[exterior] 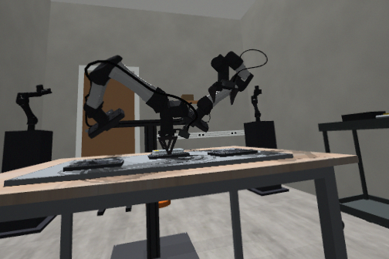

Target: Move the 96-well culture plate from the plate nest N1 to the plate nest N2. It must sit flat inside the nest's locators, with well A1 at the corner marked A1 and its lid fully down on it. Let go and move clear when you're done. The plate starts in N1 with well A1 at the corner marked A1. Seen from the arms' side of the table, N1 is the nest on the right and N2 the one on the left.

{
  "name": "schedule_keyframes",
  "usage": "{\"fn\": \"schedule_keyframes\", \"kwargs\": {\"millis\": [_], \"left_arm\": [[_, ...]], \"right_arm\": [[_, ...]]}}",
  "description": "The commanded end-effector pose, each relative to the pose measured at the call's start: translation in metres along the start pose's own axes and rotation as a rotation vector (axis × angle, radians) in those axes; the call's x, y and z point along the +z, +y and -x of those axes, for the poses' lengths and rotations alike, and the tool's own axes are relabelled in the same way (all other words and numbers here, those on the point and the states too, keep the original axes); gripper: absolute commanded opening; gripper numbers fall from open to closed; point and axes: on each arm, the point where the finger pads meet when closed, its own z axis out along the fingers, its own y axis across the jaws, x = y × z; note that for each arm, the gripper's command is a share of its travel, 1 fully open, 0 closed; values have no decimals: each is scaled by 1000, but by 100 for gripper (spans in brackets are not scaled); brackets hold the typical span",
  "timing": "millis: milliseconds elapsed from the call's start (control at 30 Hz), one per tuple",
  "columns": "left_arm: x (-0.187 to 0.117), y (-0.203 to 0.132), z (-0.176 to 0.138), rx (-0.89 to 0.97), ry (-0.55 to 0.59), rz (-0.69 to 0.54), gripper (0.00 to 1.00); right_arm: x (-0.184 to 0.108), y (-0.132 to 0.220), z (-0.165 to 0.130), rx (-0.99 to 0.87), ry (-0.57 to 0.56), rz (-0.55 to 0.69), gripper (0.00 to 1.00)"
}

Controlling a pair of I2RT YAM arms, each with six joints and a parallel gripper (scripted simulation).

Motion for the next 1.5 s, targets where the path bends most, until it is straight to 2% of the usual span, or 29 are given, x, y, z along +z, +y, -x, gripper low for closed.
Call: {"fn": "schedule_keyframes", "kwargs": {"millis": [0,67,100,467,667,1467], "left_arm": [[1,-2,-4,19,49,122,100],[1,-2,-4,19,49,122,100],[1,-2,-4,19,49,122,100],[1,-2,-4,19,49,122,100],[1,-2,-4,19,49,122,100],[1,-2,-4,19,49,122,100]], "right_arm": [[-4,-3,1,2,-8,-7,100],[-5,-8,-7,8,-2,-6,100],[-4,-3,1,2,-8,-7,100],[-8,-6,-6,-1,-2,-6,100],[-25,-10,7,6,-32,-32,100],[-38,-12,9,8,-37,-29,100]]}}
